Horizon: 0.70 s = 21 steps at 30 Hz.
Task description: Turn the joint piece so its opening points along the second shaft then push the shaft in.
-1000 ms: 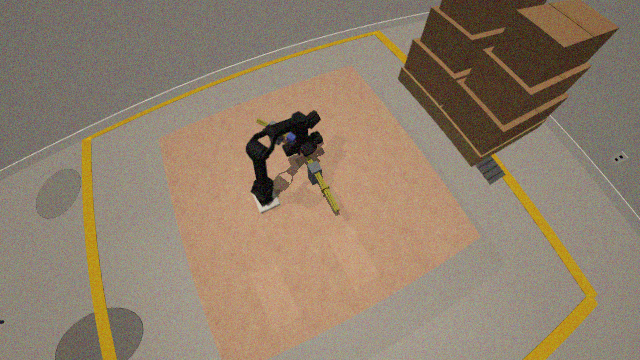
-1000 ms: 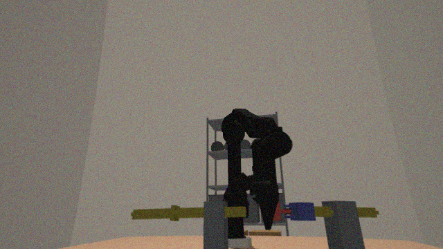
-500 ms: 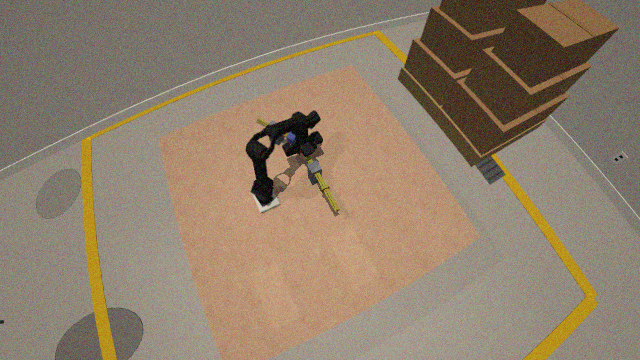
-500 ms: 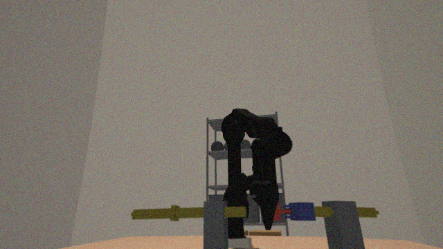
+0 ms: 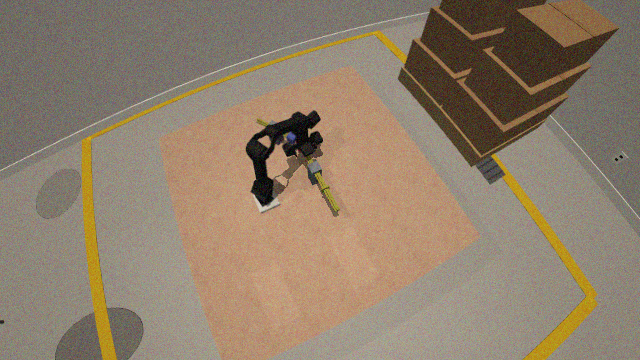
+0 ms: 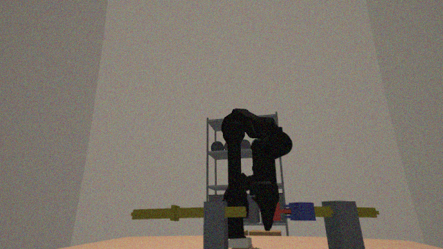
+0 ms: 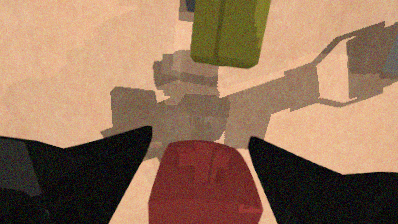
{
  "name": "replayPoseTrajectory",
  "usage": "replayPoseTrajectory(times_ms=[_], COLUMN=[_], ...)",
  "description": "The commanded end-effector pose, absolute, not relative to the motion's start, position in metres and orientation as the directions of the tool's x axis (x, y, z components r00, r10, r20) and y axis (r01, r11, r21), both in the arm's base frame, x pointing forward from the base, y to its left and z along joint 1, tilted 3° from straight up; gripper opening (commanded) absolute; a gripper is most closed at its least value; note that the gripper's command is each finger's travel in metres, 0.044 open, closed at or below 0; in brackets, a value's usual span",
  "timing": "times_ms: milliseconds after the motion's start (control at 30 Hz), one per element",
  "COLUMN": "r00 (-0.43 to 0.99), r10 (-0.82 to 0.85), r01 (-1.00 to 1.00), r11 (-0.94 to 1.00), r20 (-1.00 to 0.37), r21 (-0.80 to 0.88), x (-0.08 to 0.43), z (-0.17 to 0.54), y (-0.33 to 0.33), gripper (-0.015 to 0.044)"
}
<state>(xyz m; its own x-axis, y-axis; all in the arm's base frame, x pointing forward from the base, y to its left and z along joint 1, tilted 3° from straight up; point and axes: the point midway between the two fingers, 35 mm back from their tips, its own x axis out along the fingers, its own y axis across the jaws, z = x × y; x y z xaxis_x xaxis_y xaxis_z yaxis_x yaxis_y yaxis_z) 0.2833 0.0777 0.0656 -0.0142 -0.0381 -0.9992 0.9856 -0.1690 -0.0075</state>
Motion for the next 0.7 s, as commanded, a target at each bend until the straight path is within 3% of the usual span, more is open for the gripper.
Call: replayPoseTrajectory(times_ms=[0, 367, 667], r00=[-0.015, -0.017, -0.041], r10=[-0.038, -0.043, -0.227], r01=[0.986, 0.986, 0.987], r11=[-0.167, -0.167, -0.161], r20=[-0.999, -0.999, -0.973], r21=[-0.009, -0.009, -0.004], x=[0.283, 0.283, 0.284], z=[0.066, 0.066, 0.094], y=[0.078, 0.078, 0.083], gripper=[0.0440, 0.0440, 0.0440])
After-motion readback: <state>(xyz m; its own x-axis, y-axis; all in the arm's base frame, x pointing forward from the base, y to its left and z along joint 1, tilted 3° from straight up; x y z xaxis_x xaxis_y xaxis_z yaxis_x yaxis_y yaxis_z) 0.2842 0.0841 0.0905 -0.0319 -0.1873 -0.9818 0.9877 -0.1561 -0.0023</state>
